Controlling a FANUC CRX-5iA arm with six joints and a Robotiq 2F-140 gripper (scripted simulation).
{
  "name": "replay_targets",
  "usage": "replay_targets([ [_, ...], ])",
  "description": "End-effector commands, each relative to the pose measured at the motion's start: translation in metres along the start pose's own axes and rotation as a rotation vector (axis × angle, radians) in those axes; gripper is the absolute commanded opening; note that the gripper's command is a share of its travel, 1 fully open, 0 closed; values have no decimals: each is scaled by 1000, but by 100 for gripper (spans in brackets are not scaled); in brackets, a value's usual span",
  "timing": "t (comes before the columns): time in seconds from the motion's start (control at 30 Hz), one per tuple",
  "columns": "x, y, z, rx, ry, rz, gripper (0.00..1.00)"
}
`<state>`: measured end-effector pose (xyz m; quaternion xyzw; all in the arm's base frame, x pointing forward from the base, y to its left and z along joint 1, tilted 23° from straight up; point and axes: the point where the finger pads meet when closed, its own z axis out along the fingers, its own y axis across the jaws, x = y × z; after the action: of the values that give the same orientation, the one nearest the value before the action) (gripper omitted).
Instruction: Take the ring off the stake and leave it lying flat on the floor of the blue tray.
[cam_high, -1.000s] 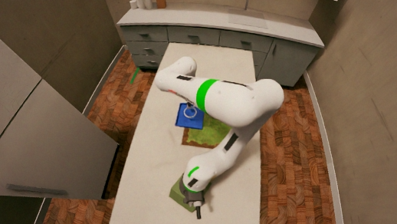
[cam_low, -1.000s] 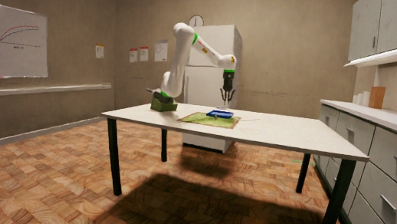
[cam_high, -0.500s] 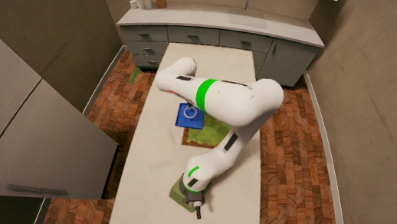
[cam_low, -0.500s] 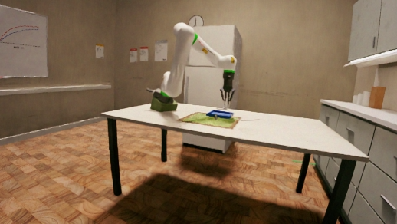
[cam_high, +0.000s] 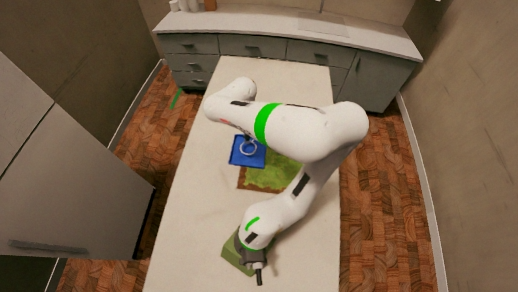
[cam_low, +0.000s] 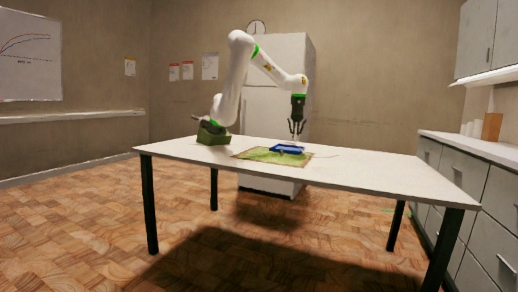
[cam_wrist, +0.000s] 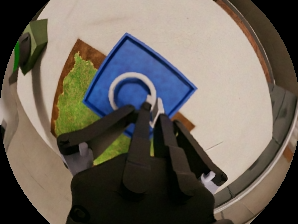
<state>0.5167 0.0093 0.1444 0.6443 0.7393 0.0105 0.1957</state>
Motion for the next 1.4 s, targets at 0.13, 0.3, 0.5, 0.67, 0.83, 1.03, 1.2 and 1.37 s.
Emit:
replay_targets([
  [0.13, 0, 1, 7, -2, 0, 0, 10],
  [0.3, 0, 1, 13, -2, 0, 0, 10],
  [0.5, 0, 1, 21, -2, 0, 0, 10],
  [0.67, 0, 1, 26, -2, 0, 0, 10],
  [0.83, 0, 1, 28, -2, 0, 0, 10],
  [1.03, 0, 1, 30, -2, 0, 0, 10],
  [1.2, 0, 1, 30, -2, 0, 0, 10],
  [1.37, 0, 1, 30, -2, 0, 0, 10],
])
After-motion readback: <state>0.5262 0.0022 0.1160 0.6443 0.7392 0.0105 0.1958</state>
